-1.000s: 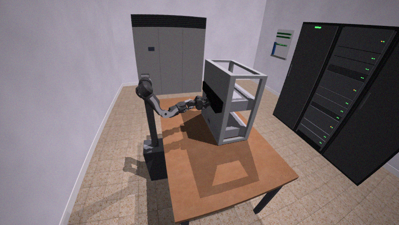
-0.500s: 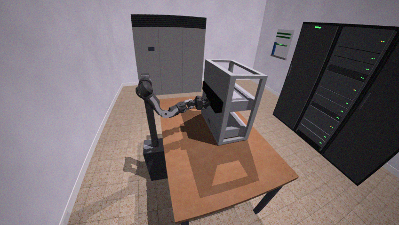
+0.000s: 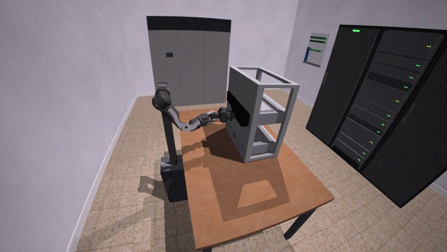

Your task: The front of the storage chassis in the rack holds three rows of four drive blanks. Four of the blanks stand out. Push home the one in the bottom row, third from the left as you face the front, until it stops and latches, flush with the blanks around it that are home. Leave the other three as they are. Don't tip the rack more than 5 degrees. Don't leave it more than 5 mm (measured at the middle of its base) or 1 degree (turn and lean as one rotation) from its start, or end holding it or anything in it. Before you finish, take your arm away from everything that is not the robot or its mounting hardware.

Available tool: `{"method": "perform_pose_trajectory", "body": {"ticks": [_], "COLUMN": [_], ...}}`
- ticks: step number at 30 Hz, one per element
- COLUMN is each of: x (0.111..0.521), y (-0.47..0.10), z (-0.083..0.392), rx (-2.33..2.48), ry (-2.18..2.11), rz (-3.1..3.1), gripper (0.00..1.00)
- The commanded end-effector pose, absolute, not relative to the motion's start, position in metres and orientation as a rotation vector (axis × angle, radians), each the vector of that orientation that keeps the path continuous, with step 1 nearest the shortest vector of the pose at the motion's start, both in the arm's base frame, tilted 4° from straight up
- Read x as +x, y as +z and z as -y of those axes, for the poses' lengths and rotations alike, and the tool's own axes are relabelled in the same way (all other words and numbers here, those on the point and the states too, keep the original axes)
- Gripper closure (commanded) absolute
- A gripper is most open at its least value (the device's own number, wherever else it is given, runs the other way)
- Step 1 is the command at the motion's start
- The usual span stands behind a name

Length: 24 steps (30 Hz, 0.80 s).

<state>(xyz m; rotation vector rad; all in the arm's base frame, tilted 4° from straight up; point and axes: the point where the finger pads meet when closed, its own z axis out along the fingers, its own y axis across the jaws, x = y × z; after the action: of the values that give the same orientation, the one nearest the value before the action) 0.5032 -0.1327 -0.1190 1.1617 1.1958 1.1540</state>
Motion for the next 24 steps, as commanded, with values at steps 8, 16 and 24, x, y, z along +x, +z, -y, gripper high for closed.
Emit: {"method": "perform_pose_trajectory", "body": {"ticks": [8,16,24], "x": [0.5046,0.5046,0.5066], "y": [-0.1096,-0.1096,-0.1104], "z": [0.1229,0.1229,0.1241], "rx": [1.126,1.126,1.128], "ry": [1.193,1.193,1.19], "rz": [-1.197,-1.197,-1.198], "gripper": [1.0,1.0,1.0]}}
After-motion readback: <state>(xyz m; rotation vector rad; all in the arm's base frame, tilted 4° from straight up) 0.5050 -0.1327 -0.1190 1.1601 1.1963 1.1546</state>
